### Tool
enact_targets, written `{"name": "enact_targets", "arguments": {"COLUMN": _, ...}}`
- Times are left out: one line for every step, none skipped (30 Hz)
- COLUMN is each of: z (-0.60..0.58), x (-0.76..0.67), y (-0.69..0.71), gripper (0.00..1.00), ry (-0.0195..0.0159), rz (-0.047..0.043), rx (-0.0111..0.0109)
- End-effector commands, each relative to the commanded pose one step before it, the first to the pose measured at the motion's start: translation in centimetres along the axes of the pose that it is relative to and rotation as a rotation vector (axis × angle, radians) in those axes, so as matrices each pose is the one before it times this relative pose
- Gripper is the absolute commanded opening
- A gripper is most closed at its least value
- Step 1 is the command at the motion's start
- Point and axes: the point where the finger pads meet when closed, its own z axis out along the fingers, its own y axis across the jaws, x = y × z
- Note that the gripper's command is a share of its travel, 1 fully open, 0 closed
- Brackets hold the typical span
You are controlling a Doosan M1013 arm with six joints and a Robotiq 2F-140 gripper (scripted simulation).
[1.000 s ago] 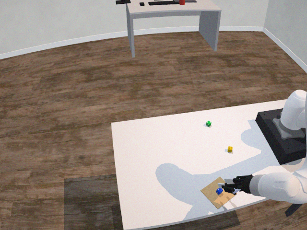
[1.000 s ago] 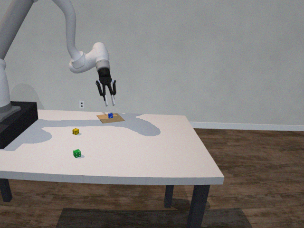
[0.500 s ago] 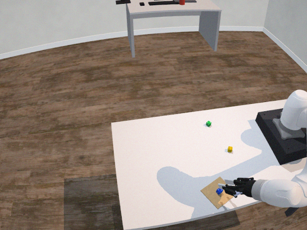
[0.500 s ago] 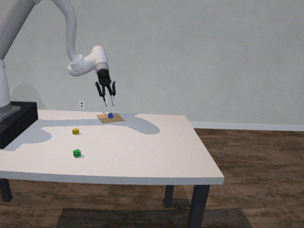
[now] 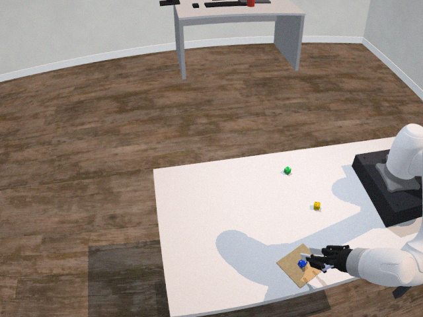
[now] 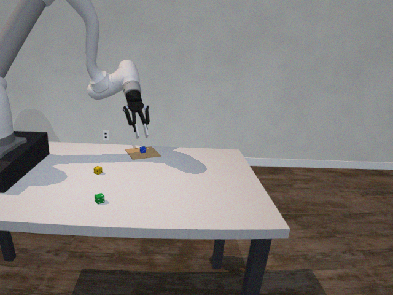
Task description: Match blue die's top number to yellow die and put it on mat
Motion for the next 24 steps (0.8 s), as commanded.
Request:
{"name": "enact_targets", "arguments": {"z": 0.192, "x": -0.333, "y": -0.200, "gripper": 0.32, "ry": 0.00320, "rz": 0.00049, "rx": 0.00609}}
{"name": "enact_targets", "arguments": {"z": 0.082, "x": -0.082, "y": 0.000, "gripper": 0.32, "ry": 0.00000, "rz": 0.00000, "rx": 0.00000}}
{"name": "enact_targets", "arguments": {"z": 0.089, "x": -0.088, "y": 0.000, "gripper": 0.32, "ry": 0.00000, "rz": 0.00000, "rx": 0.00000}}
{"name": "enact_targets", "arguments": {"z": 0.094, "x": -0.094, "y": 0.000, "gripper": 0.32, "ry": 0.00000, "rz": 0.00000, "rx": 0.00000}}
{"name": "enact_targets", "arguments": {"z": 0.100, "x": -0.100, "y": 0.000, "gripper": 0.32, "ry": 0.00000, "rz": 0.00000, "rx": 0.00000}}
{"name": "enact_targets", "arguments": {"z": 0.000, "x": 0.000, "y": 0.000, "gripper": 0.32, "ry": 0.00000, "rz": 0.00000, "rx": 0.00000}}
{"name": "enact_targets", "arguments": {"z": 0.000, "x": 0.000, "y": 0.000, "gripper": 0.32, "ry": 0.00000, "rz": 0.00000, "rx": 0.00000}}
{"name": "enact_targets", "arguments": {"z": 0.106, "x": -0.106, "y": 0.000, "gripper": 0.32, "ry": 0.00000, "rz": 0.00000, "rx": 0.00000}}
{"name": "enact_targets", "arguments": {"z": 0.112, "x": -0.112, "y": 0.000, "gripper": 0.32, "ry": 0.00000, "rz": 0.00000, "rx": 0.00000}}
{"name": "enact_targets", "arguments": {"z": 0.116, "x": -0.116, "y": 0.000, "gripper": 0.32, "ry": 0.00000, "rz": 0.00000, "rx": 0.00000}}
{"name": "enact_targets", "arguments": {"z": 0.121, "x": -0.121, "y": 0.000, "gripper": 0.32, "ry": 0.00000, "rz": 0.00000, "rx": 0.00000}}
{"name": "enact_targets", "arguments": {"z": 0.125, "x": -0.125, "y": 0.000, "gripper": 0.32, "ry": 0.00000, "rz": 0.00000, "rx": 0.00000}}
{"name": "enact_targets", "arguments": {"z": 0.128, "x": -0.128, "y": 0.000, "gripper": 0.32, "ry": 0.00000, "rz": 0.00000, "rx": 0.00000}}
{"name": "enact_targets", "arguments": {"z": 0.132, "x": -0.132, "y": 0.000, "gripper": 0.32, "ry": 0.00000, "rz": 0.00000, "rx": 0.00000}}
{"name": "enact_targets", "arguments": {"z": 0.134, "x": -0.134, "y": 0.000, "gripper": 0.32, "ry": 0.00000, "rz": 0.00000, "rx": 0.00000}}
{"name": "enact_targets", "arguments": {"z": 0.137, "x": -0.137, "y": 0.000, "gripper": 0.32, "ry": 0.00000, "rz": 0.00000, "rx": 0.00000}}
{"name": "enact_targets", "arguments": {"z": 0.139, "x": -0.139, "y": 0.000, "gripper": 0.32, "ry": 0.00000, "rz": 0.00000, "rx": 0.00000}}
{"name": "enact_targets", "arguments": {"z": 0.139, "x": -0.139, "y": 0.000, "gripper": 0.32, "ry": 0.00000, "rz": 0.00000, "rx": 0.00000}}
{"name": "enact_targets", "arguments": {"z": 0.140, "x": -0.140, "y": 0.000, "gripper": 0.32, "ry": 0.00000, "rz": 0.00000, "rx": 0.00000}}
{"name": "enact_targets", "arguments": {"z": 0.141, "x": -0.141, "y": 0.000, "gripper": 0.32, "ry": 0.00000, "rz": 0.00000, "rx": 0.00000}}
{"name": "enact_targets", "arguments": {"z": 0.140, "x": -0.140, "y": 0.000, "gripper": 0.32, "ry": 0.00000, "rz": 0.00000, "rx": 0.00000}}
{"name": "enact_targets", "arguments": {"z": 0.140, "x": -0.139, "y": 0.000, "gripper": 0.32, "ry": 0.00000, "rz": 0.00000, "rx": 0.00000}}
{"name": "enact_targets", "arguments": {"z": 0.000, "x": 0.000, "y": 0.000, "gripper": 0.32, "ry": 0.00000, "rz": 0.00000, "rx": 0.00000}}
{"name": "enact_targets", "arguments": {"z": 0.000, "x": 0.000, "y": 0.000, "gripper": 0.32, "ry": 0.00000, "rz": 0.00000, "rx": 0.00000}}
